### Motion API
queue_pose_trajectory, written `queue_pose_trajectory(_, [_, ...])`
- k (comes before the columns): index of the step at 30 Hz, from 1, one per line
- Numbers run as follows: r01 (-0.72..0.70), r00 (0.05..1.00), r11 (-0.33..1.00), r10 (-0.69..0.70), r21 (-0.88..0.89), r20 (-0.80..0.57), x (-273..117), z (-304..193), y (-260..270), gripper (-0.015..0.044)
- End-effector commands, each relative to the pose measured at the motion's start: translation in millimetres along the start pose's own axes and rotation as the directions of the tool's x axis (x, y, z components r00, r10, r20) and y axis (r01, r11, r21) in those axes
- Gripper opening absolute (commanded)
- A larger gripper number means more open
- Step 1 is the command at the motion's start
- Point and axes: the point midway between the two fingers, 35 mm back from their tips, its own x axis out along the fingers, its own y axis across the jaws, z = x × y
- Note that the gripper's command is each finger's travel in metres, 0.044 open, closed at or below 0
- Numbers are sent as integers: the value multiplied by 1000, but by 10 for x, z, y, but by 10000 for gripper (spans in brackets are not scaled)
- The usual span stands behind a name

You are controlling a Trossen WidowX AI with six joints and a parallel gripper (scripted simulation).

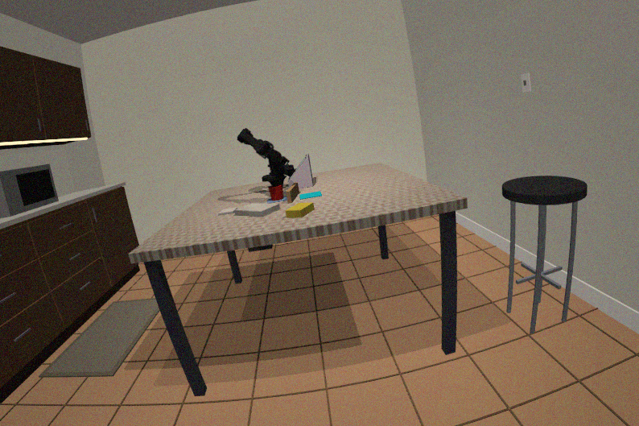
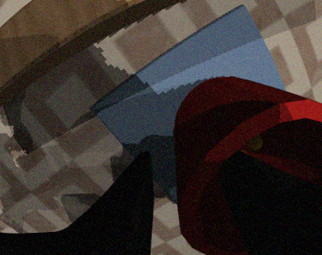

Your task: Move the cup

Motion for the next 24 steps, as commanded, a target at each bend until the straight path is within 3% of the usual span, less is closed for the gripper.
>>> queue_pose_trajectory(1, [-3, 1000, 1000, 3, -12, -10, 29, -11, 24, 148])
queue_pose_trajectory(5, [-3, 1000, 1000, 3, -12, -10, 29, -11, 24, 148])
queue_pose_trajectory(10, [-2, 1000, 1000, 2, -1, -1, 9, -3, 7, 17])
queue_pose_trajectory(12, [-2, 1000, 1000, 2, -1, -1, 9, -3, 7, 3])
queue_pose_trajectory(24, [-3, 1000, 1000, 3, -3, 0, -98, 13, -3, 0])
